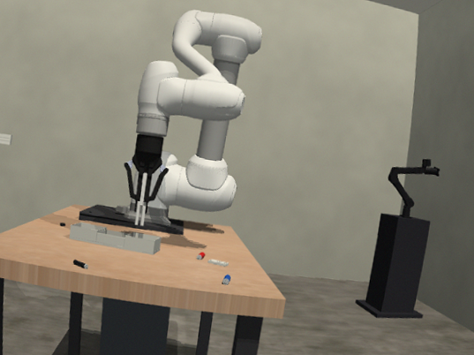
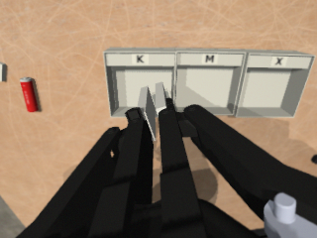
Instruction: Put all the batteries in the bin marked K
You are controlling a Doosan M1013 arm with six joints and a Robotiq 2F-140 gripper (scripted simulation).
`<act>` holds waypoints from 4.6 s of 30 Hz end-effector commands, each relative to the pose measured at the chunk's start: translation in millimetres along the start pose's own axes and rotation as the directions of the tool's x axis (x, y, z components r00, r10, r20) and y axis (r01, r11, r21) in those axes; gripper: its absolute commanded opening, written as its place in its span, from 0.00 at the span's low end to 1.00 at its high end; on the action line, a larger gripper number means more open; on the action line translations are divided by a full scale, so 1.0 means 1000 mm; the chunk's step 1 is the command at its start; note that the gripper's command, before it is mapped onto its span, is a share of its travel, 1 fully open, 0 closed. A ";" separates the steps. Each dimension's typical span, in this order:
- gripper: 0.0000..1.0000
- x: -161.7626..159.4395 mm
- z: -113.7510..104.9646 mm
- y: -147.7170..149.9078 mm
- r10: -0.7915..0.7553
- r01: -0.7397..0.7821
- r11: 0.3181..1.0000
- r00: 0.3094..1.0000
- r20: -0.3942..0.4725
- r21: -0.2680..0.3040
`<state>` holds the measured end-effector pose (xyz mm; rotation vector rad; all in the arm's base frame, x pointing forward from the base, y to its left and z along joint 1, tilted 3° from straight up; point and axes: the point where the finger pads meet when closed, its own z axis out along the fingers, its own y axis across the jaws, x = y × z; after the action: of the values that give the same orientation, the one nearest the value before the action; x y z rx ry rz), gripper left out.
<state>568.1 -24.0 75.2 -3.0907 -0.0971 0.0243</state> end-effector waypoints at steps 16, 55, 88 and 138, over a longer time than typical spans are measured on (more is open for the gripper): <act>0.15 0.006 0.026 -0.019 0.001 -0.001 1.000 1.000 -0.001 0.000; 0.15 0.006 0.052 -0.019 0.001 -0.001 1.000 1.000 -0.001 -0.001; 0.15 0.006 0.036 -0.019 0.001 -0.001 1.000 1.000 -0.001 -0.001; 0.26 0.013 -0.090 -0.060 0.231 -0.231 0.973 0.973 -0.001 0.001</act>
<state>576.0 6.7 183.2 -3.0862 0.0663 0.0295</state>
